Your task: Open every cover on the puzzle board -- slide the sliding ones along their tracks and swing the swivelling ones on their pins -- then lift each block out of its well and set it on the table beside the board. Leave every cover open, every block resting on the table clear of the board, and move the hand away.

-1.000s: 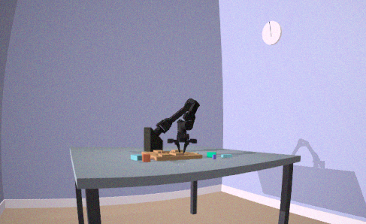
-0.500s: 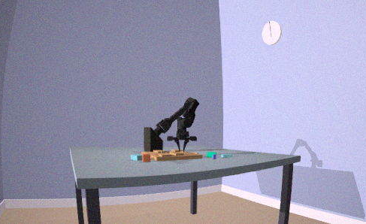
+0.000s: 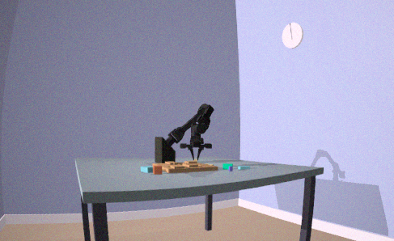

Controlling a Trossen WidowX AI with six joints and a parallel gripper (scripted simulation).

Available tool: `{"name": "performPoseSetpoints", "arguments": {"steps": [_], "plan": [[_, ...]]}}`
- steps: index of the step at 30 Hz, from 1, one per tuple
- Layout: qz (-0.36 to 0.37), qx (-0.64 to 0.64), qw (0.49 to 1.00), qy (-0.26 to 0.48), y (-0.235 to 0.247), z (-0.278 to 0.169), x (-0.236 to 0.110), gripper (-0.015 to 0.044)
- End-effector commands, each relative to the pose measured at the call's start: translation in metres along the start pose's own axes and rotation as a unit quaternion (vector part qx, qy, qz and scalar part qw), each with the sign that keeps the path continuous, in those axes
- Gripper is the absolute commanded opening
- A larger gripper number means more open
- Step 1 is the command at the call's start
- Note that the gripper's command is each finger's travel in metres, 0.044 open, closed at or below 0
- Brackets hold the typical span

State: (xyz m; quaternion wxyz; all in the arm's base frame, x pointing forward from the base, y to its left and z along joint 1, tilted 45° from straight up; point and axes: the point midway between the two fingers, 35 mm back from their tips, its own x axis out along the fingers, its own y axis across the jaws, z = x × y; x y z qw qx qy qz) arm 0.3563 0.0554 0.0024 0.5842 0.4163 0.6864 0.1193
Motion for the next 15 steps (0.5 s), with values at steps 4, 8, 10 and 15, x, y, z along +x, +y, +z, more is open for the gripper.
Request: {"name": "performPoseSetpoints", "arguments": {"steps": [4,8,10,15], "plan": [[-0.001,-0.003,1.0,-0.002,0.001,0.001,-0.009,0.008],[-0.002,-0.003,1.0,-0.002,0.001,0.002,-0.017,0.008],[-0.002,-0.003,1.0,-0.002,0.001,0.002,-0.022,0.008],[-0.002,-0.003,1.0,-0.002,0.001,0.002,-0.035,0.008]]}}
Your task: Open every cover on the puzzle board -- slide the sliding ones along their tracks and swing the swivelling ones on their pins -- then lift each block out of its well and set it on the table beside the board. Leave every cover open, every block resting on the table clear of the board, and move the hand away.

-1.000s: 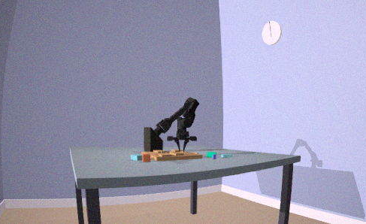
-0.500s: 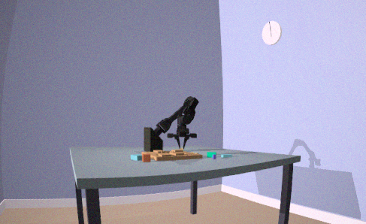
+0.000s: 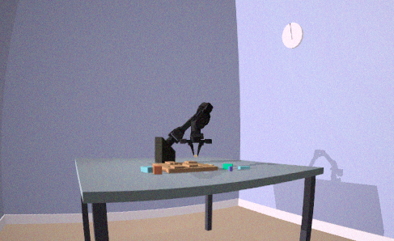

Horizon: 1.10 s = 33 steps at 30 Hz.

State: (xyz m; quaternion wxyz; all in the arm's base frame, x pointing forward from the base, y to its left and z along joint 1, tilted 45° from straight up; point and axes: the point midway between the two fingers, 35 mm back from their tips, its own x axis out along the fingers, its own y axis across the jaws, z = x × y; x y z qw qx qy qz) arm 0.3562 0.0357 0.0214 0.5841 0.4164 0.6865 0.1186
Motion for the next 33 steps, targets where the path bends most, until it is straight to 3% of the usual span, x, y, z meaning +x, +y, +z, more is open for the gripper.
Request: {"name": "performPoseSetpoints", "arguments": {"steps": [1,11,33], "plan": [[-0.002,-0.004,1.0,-0.002,0.001,0.001,-0.01,0.008],[-0.002,-0.004,1.0,-0.003,-0.001,0.001,-0.031,0.008],[-0.02,0.001,1.0,-0.017,-0.083,0.028,-0.043,0.008]]}}
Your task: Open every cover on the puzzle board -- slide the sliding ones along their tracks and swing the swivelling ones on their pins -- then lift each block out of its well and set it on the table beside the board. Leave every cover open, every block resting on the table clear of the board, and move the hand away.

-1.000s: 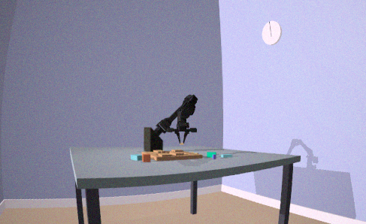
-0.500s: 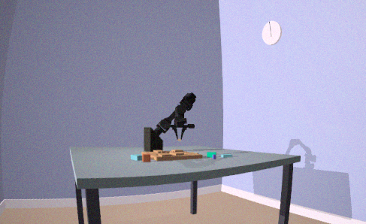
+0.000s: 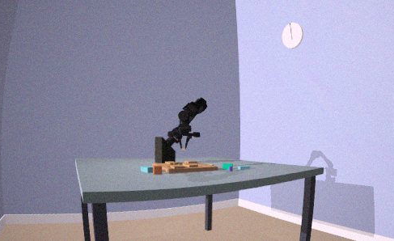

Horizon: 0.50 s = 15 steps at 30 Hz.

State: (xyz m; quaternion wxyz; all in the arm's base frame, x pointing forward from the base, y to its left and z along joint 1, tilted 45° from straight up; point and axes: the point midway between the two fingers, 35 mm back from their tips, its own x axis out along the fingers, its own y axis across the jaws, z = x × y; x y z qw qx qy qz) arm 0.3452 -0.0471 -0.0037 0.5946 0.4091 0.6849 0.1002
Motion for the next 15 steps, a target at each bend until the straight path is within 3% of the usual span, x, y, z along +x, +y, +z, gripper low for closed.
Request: {"name": "performPoseSetpoints", "arguments": {"steps": [1,15], "plan": [[-0.004,-0.002,1.0,-0.003,-0.014,0.004,-0.001,0.008],[-0.012,0.0,1.0,-0.006,-0.069,0.011,-0.005,0.008]]}}
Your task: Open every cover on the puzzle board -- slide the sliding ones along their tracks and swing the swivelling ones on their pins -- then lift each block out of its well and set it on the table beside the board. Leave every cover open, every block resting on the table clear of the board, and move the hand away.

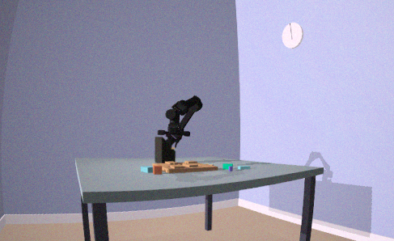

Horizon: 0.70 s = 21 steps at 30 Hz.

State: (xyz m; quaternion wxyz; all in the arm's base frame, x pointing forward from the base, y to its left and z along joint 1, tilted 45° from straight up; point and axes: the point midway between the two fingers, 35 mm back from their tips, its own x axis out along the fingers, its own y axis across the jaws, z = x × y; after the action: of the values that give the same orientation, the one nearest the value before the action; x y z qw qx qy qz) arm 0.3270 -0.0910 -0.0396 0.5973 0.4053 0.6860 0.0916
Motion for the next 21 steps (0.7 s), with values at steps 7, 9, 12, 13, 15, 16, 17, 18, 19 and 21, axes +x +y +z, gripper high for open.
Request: {"name": "performPoseSetpoints", "arguments": {"steps": [7,9,12,13,15,16,17,18,19,21], "plan": [[-0.005,-0.002,1.0,-0.001,-0.038,0.002,-0.001,0.008],[-0.006,-0.002,1.0,-0.001,-0.046,0.002,-0.001,0.008],[-0.006,-0.002,1.0,-0.001,-0.058,0.001,-0.001,0.008],[-0.006,-0.002,1.0,0.0,-0.062,0.0,0.0,0.008],[-0.006,-0.002,1.0,0.0,-0.07,-0.001,0.0,0.008],[-0.006,-0.002,1.0,0.0,-0.074,-0.001,0.0,0.008],[-0.006,-0.002,1.0,0.001,-0.078,-0.002,0.0,0.008],[-0.006,-0.002,1.0,0.001,-0.082,-0.002,0.0,0.008],[-0.006,-0.002,1.0,0.001,-0.086,-0.003,0.001,0.008],[-0.005,-0.002,1.0,0.002,-0.094,-0.004,0.001,0.008]]}}
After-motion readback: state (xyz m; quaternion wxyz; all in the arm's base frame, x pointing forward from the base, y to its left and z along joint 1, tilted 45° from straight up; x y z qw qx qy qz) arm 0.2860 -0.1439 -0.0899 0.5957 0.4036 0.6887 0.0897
